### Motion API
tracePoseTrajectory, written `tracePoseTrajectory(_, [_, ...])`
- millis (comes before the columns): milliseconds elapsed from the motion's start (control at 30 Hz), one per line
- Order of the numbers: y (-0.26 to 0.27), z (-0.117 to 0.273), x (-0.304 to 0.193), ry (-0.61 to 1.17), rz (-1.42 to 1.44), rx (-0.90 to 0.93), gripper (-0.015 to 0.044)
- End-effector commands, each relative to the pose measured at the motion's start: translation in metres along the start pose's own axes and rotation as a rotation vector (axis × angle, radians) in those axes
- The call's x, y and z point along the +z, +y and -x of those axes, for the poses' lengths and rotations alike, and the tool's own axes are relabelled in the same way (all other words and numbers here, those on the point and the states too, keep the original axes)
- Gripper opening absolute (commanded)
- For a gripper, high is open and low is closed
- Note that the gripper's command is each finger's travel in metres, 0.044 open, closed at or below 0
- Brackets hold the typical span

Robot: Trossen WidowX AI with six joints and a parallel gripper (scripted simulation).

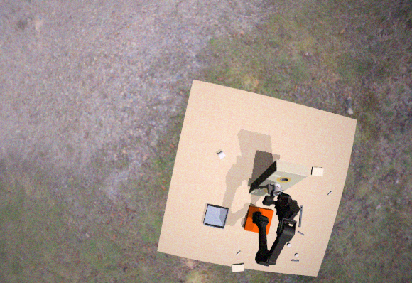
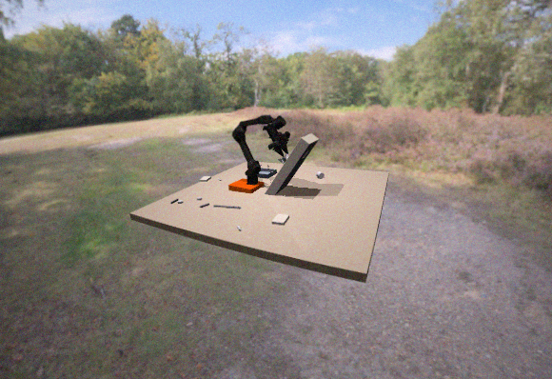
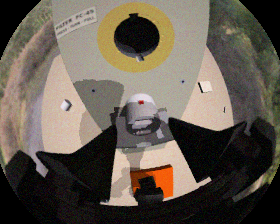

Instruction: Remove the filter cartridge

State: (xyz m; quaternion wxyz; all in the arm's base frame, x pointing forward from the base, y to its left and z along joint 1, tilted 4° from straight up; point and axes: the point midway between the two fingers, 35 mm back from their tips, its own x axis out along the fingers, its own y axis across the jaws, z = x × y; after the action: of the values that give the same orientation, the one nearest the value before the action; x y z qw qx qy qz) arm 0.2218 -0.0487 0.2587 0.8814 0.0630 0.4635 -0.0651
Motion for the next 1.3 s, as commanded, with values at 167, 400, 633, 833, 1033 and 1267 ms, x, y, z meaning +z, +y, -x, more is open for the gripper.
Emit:
tracePoseTrajectory(167, [-0.001,-0.016,0.000,0.000,0.003,-0.005,0.0305])
tracePoseTrajectory(400, [-0.001,-0.023,-0.001,0.000,0.003,-0.005,0.0305])
tracePoseTrajectory(633, [0.000,-0.020,-0.001,0.000,0.009,0.000,0.0238])
tracePoseTrajectory(833, [0.000,-0.020,-0.001,0.000,0.009,0.000,0.0198])
tracePoseTrajectory(1033, [0.000,-0.020,-0.001,0.000,0.009,0.000,0.0100])
tracePoseTrajectory(1267, [0.000,-0.012,0.015,0.000,0.009,-0.002,0.0000])
